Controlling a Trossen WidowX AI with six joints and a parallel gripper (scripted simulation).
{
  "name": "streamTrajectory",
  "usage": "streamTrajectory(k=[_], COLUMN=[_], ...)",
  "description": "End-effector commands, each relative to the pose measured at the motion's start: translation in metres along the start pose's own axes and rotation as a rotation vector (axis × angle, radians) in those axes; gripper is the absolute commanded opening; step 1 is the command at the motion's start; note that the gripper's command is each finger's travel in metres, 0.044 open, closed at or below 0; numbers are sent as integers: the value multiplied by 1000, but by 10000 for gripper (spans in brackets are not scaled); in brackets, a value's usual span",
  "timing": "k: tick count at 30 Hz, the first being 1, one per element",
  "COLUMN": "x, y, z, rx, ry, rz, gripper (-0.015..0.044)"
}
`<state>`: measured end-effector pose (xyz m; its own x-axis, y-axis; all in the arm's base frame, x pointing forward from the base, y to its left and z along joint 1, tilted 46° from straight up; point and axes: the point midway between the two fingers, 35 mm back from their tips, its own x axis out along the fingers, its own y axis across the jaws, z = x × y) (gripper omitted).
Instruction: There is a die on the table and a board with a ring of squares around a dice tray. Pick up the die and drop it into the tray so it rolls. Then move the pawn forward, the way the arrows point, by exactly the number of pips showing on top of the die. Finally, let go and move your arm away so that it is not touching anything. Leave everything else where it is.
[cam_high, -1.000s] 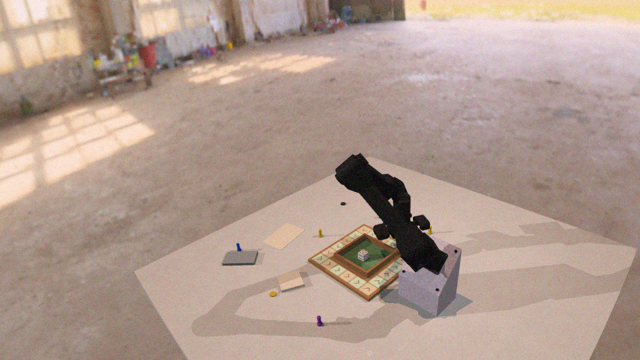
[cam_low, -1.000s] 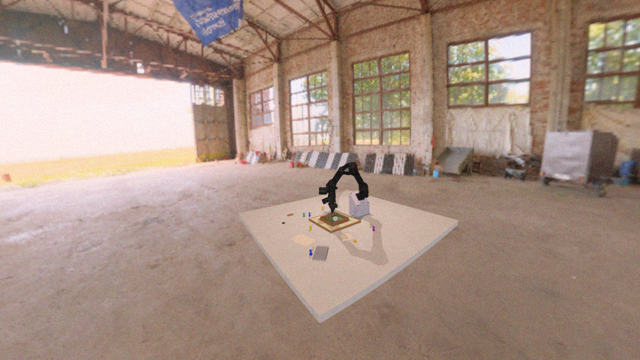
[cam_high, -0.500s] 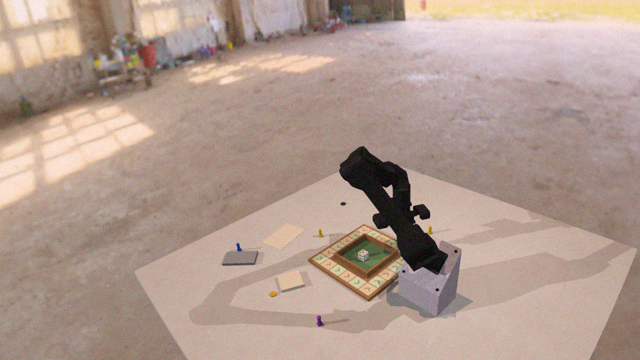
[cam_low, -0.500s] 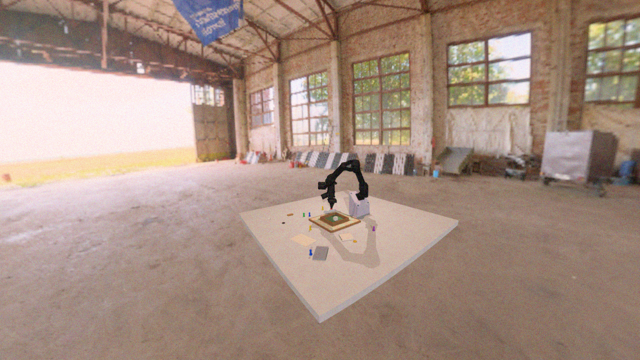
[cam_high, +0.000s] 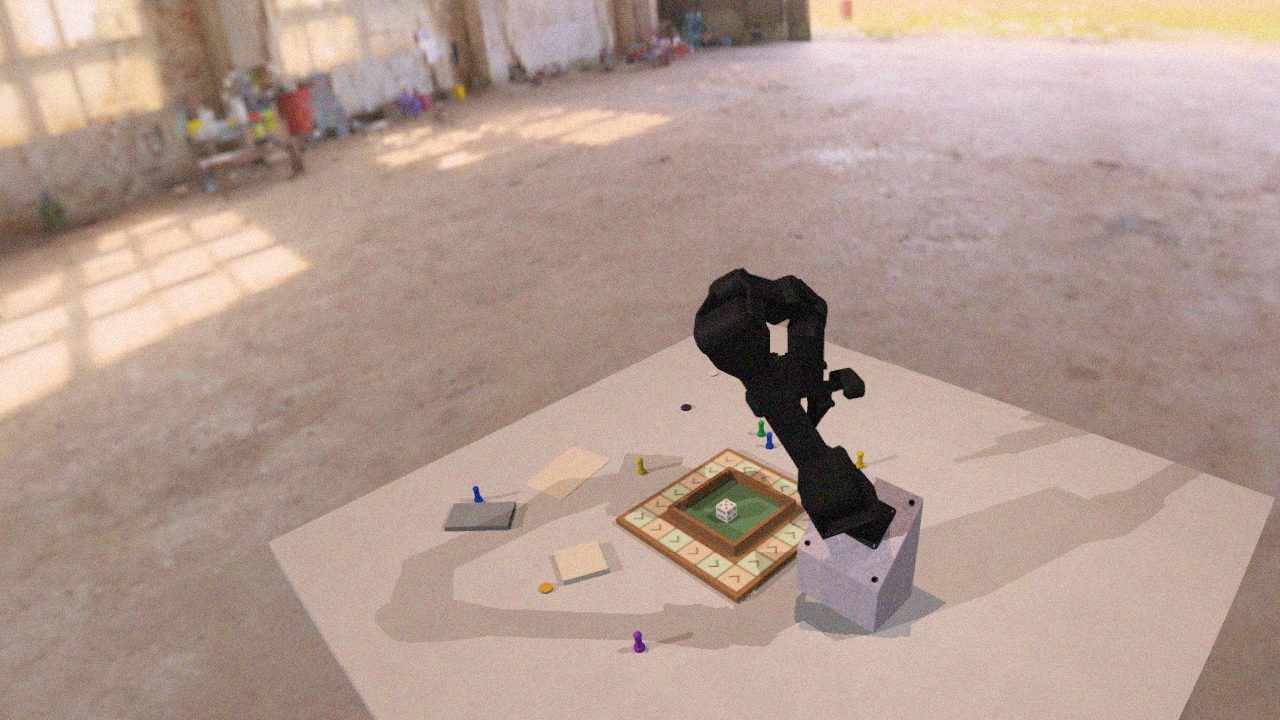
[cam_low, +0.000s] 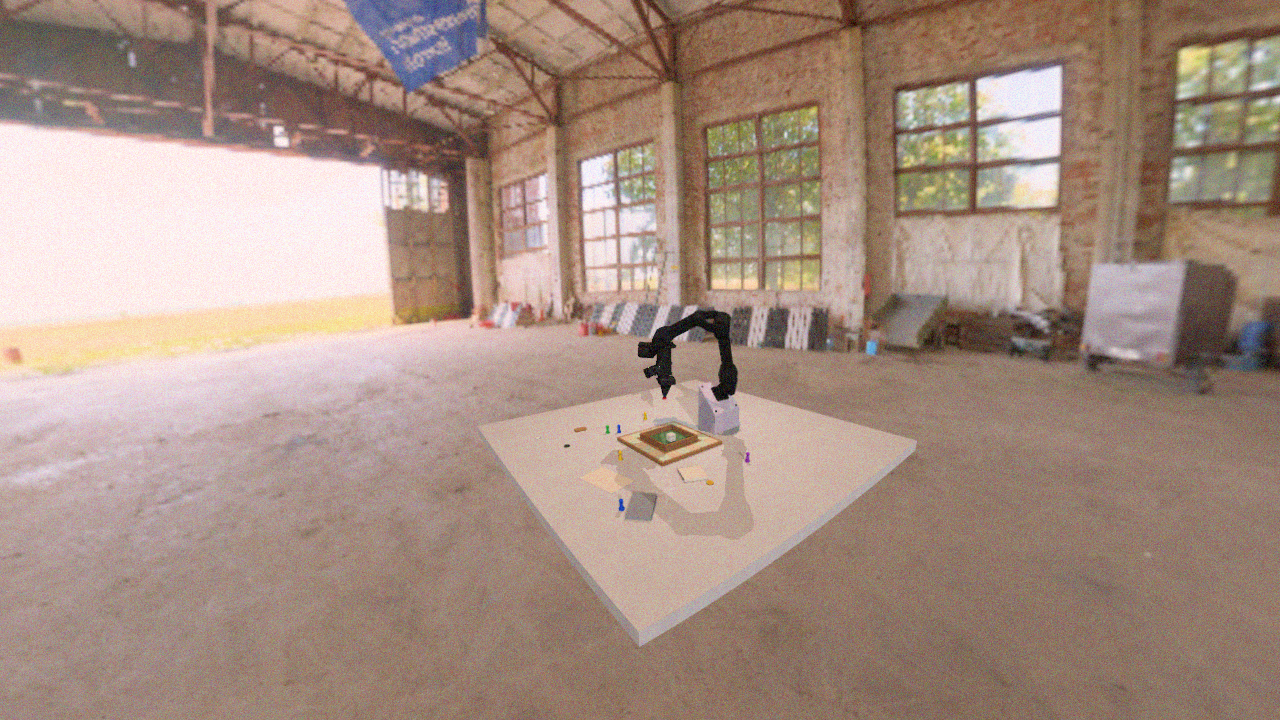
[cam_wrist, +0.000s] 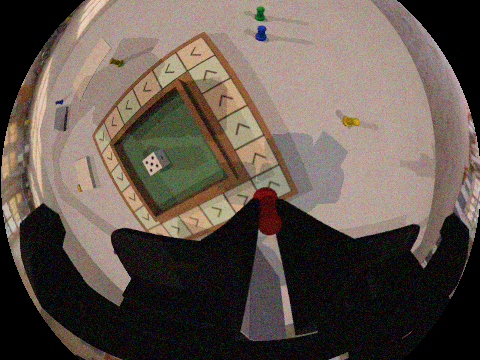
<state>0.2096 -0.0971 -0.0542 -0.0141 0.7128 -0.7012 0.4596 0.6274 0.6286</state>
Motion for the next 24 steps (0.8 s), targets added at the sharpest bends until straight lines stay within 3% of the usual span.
streamTrajectory(k=[1,24], x=[-3,45], y=[2,90], z=[2,111], rx=[-7,-37], ry=[6,-22], rz=[-6,-18], gripper=[0,0])
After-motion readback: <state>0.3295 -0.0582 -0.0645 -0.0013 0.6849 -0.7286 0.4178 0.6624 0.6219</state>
